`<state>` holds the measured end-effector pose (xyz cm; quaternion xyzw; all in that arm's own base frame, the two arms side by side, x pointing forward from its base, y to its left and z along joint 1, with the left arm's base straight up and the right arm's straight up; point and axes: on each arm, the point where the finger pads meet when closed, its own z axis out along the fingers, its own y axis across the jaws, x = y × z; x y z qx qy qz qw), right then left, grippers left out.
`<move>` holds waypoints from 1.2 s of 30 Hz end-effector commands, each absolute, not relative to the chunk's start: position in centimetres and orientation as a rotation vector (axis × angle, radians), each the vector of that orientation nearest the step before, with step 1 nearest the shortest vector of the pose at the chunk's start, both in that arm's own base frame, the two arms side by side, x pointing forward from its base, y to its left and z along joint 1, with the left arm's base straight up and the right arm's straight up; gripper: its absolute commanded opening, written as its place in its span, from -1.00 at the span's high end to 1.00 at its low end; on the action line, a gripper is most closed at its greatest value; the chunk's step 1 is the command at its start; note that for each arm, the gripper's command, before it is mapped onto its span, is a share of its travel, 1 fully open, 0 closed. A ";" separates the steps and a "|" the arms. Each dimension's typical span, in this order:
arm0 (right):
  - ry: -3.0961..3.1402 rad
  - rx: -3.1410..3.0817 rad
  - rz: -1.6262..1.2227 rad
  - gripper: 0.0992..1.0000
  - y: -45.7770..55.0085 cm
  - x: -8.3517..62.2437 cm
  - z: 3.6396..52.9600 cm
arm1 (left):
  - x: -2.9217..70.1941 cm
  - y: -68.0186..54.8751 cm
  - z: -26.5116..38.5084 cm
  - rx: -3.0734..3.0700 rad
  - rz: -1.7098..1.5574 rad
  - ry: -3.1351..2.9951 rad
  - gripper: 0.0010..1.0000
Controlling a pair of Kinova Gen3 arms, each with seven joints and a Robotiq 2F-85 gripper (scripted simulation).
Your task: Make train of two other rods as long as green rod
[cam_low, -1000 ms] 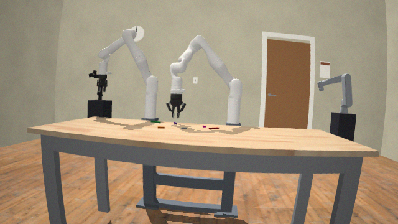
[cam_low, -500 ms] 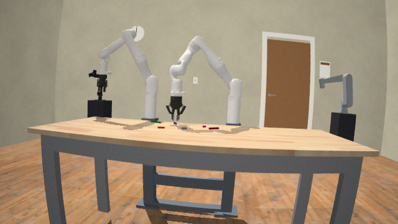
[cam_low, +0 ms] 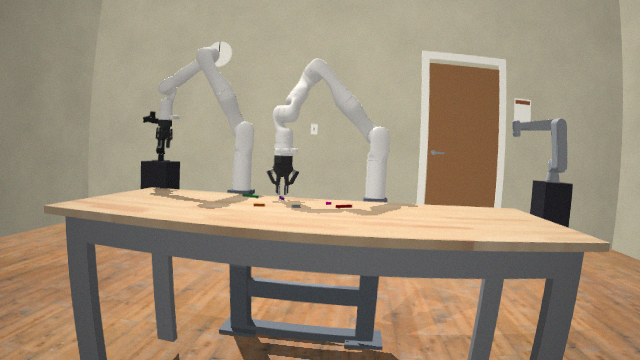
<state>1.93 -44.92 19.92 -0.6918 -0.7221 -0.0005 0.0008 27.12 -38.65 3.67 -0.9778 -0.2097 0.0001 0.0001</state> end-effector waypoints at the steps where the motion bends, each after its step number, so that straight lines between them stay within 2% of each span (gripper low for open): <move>1: -2.269 -2.173 0.000 -1.00 -45.0 1.9 20.0 | 27.2 -38.7 3.7 -3.073 -0.001 -0.659 0.37; 36: -2.269 -2.173 0.000 -1.00 -45.0 1.9 20.0 | 27.2 -38.7 2.3 -3.073 -0.001 -0.659 0.37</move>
